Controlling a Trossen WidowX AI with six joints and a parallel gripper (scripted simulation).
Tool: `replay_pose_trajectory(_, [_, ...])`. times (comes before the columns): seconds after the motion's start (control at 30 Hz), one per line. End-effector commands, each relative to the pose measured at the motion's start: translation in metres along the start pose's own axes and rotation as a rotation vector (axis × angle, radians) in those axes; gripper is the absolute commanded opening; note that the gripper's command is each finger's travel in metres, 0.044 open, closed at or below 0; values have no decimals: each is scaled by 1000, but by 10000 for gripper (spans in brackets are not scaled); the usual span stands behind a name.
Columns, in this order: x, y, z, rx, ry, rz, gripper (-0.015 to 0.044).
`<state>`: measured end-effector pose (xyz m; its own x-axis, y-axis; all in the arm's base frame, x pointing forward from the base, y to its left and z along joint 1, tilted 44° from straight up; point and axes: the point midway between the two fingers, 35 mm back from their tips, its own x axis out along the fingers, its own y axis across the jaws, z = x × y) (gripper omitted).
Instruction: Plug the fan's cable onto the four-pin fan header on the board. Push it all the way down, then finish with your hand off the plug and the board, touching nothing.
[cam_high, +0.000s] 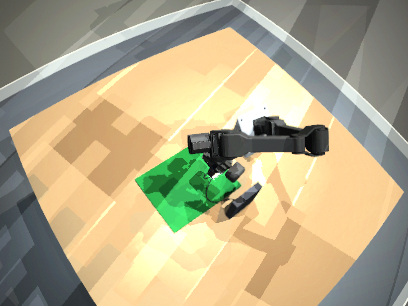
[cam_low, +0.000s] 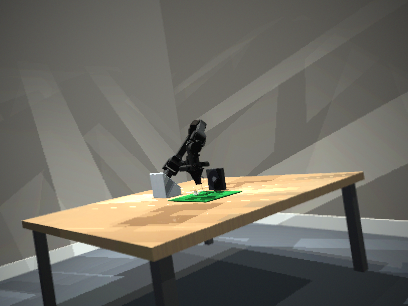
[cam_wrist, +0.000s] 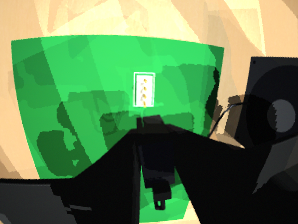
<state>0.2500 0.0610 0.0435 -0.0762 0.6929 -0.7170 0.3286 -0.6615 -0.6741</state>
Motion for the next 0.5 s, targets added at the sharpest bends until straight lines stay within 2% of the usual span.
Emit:
replay_pose_trajectory(0.0, [4,-2,17,143,-3,1,0])
replay_pose_trajectory(0.47, [3,-2,26,158,-4,1,0])
